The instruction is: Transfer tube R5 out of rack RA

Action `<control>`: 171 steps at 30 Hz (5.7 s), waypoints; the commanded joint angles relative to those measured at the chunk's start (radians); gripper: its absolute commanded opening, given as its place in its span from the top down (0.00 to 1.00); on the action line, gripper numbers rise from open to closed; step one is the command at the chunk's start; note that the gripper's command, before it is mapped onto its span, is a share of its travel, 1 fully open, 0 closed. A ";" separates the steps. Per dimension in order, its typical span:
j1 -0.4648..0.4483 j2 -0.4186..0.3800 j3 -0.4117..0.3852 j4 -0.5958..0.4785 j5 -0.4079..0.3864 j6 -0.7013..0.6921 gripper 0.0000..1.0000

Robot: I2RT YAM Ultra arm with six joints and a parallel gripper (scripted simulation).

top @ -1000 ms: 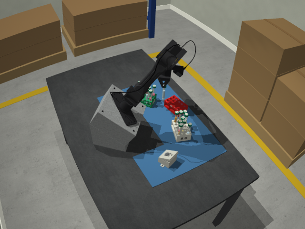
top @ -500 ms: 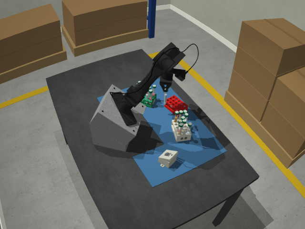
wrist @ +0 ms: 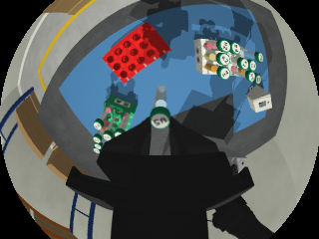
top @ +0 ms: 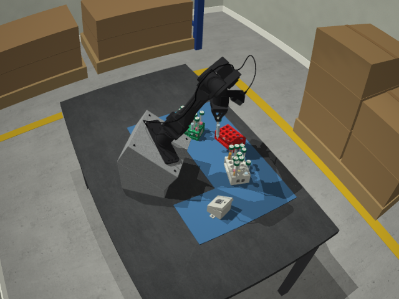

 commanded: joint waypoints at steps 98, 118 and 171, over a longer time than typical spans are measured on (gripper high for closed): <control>0.531 0.409 0.114 0.011 0.022 0.273 1.00; 0.531 0.409 0.114 0.011 0.022 0.273 1.00; 0.513 0.454 0.103 0.070 0.032 0.247 1.00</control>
